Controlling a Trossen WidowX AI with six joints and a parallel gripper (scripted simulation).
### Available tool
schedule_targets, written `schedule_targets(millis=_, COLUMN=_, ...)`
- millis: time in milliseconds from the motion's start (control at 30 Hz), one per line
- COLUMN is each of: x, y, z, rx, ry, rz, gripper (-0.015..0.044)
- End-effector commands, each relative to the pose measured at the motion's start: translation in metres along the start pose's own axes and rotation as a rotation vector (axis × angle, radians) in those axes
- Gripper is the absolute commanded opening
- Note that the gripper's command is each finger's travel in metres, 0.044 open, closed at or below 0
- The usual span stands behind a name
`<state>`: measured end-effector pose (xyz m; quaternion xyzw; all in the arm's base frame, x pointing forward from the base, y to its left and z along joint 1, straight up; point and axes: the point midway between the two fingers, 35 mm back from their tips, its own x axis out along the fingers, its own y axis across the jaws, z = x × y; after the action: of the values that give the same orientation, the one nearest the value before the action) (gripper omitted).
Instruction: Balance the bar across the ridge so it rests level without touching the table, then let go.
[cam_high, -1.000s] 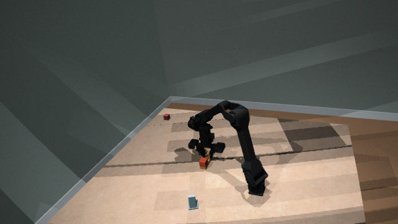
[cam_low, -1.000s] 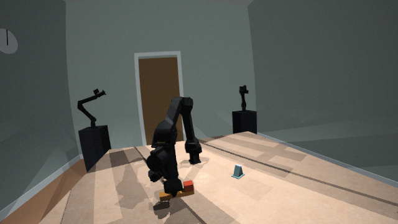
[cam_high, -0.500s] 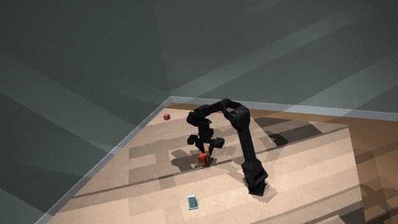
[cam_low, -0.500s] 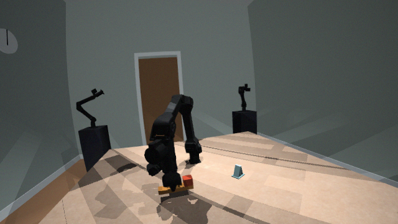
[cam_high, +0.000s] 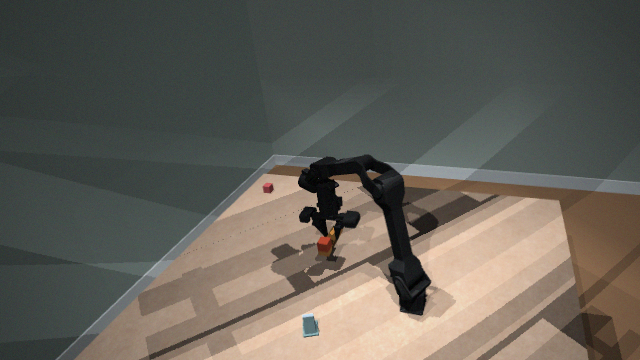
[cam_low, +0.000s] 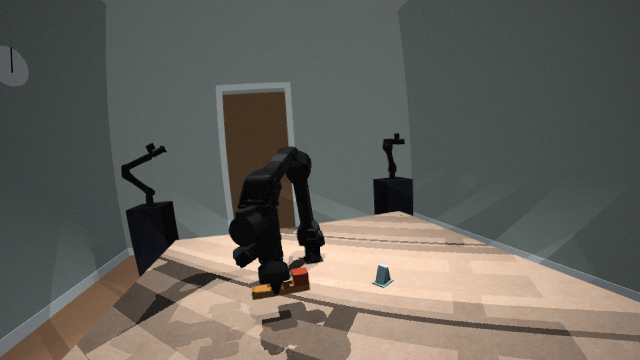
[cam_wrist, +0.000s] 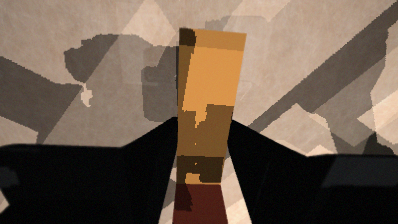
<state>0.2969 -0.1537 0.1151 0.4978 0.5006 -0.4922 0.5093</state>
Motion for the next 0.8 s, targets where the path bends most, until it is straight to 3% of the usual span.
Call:
schedule_targets(millis=0, x=-0.014, y=0.0, z=0.001, rx=0.003, ry=-0.008, rz=0.009, gripper=0.0)
schedule_targets(millis=400, x=-0.038, y=-0.003, z=-0.002, rx=0.002, ry=-0.009, rz=0.008, gripper=0.0)
schedule_targets(millis=767, x=-0.039, y=0.009, z=-0.041, rx=-0.057, ry=-0.006, rz=0.009, gripper=0.0)
